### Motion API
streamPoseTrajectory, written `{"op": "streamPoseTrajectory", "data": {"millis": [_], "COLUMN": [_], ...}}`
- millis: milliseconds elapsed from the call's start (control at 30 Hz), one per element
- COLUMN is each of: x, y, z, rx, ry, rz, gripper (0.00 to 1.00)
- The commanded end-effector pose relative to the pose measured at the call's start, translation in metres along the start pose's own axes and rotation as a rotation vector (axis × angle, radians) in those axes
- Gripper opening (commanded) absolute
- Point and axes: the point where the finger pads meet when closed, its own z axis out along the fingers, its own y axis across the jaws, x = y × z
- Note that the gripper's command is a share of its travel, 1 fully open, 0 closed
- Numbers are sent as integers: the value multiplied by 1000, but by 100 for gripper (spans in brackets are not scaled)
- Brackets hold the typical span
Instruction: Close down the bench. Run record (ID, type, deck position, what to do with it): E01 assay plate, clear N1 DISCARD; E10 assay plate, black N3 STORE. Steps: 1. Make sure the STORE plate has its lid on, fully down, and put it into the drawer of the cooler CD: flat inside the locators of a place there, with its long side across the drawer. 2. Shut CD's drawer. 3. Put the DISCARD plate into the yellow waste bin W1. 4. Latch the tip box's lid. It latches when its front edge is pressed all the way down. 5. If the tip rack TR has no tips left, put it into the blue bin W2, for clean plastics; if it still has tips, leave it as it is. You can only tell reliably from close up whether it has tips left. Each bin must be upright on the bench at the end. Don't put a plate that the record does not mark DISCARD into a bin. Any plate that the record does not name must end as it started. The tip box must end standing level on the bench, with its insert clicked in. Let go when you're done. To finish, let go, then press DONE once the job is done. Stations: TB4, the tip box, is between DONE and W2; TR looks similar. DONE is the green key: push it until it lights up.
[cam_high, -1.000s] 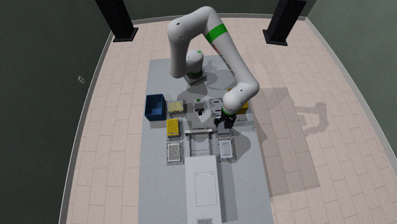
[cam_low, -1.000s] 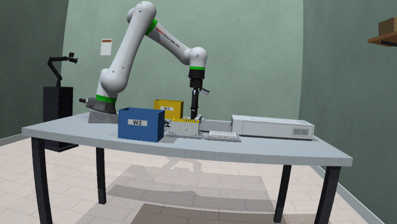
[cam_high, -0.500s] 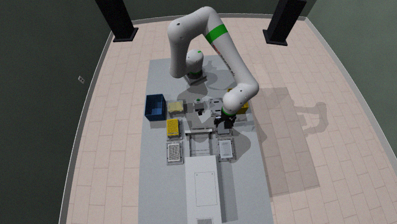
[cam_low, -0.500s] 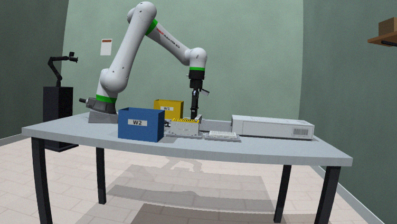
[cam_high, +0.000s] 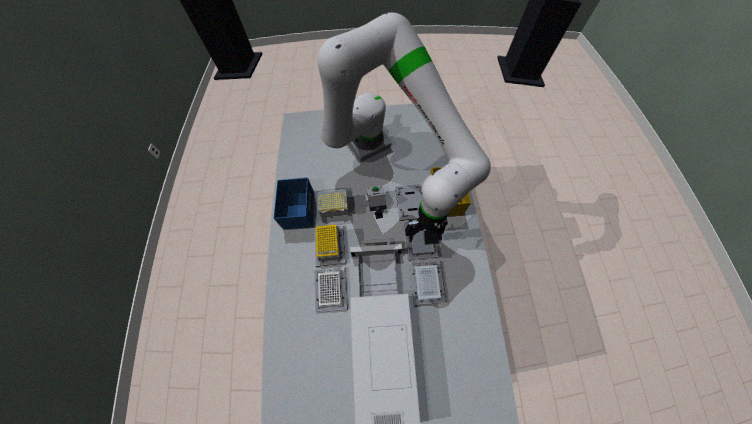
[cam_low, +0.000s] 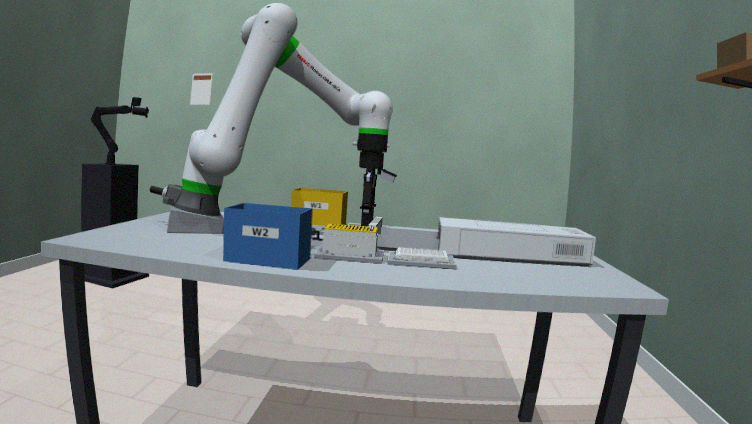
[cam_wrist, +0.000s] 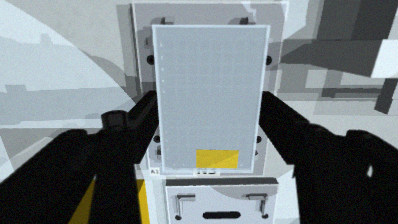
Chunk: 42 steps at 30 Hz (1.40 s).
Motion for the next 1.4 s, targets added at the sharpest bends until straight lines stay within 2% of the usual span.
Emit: {"op": "streamPoseTrajectory", "data": {"millis": [0, 67, 100, 967, 1367], "x": [1, 1, 1, 1, 1], "y": [0, 0, 0, 0, 0], "z": [-1, -1, -1, -1, -14], "rx": [1, 1, 1, 1, 1], "ry": [2, 2, 2, 2, 2], "rz": [0, 0, 0, 0, 0], "gripper": [10, 10, 70, 70, 70]}}
